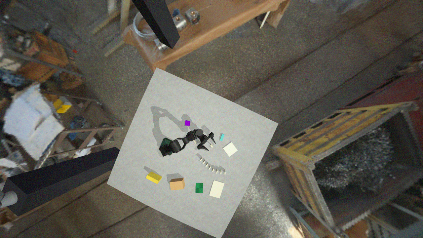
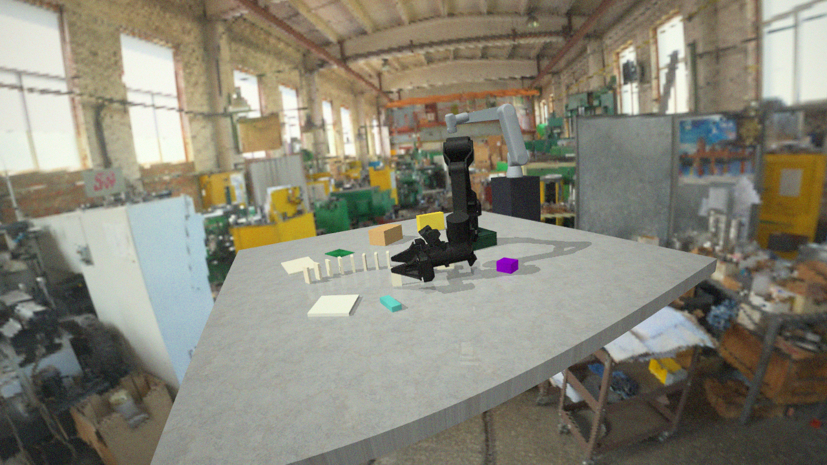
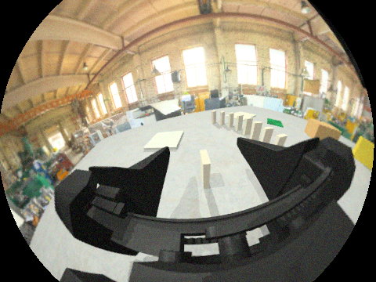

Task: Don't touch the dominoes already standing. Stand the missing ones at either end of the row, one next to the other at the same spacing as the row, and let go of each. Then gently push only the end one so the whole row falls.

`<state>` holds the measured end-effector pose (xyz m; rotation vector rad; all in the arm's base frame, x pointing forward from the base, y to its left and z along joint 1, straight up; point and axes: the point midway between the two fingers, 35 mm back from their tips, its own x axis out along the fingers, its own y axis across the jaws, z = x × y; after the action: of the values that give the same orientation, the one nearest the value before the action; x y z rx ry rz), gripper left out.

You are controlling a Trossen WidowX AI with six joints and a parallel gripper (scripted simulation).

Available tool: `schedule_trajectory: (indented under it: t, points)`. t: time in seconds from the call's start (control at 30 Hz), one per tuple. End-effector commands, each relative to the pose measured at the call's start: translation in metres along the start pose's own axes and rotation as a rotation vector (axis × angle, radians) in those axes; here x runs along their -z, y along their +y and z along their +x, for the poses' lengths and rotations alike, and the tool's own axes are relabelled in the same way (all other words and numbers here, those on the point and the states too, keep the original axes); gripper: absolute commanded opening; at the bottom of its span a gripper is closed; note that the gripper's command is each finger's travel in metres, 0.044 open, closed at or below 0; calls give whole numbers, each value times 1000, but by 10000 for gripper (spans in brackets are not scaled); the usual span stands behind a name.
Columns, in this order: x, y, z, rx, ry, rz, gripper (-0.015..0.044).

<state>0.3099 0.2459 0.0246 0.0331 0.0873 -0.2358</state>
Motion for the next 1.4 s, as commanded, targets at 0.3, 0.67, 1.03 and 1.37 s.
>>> schedule_trajectory:
  t: [0.3,0.67,1.03,1.37]
  points:
    - [-33,26,15,-71,69,-194,440]
    - [-32,64,77,-433,491,-908,440]
    - [-68,17,36,-1028,1009,-1250,440]
    - [-81,0,18,-1140,1120,-1257,440]
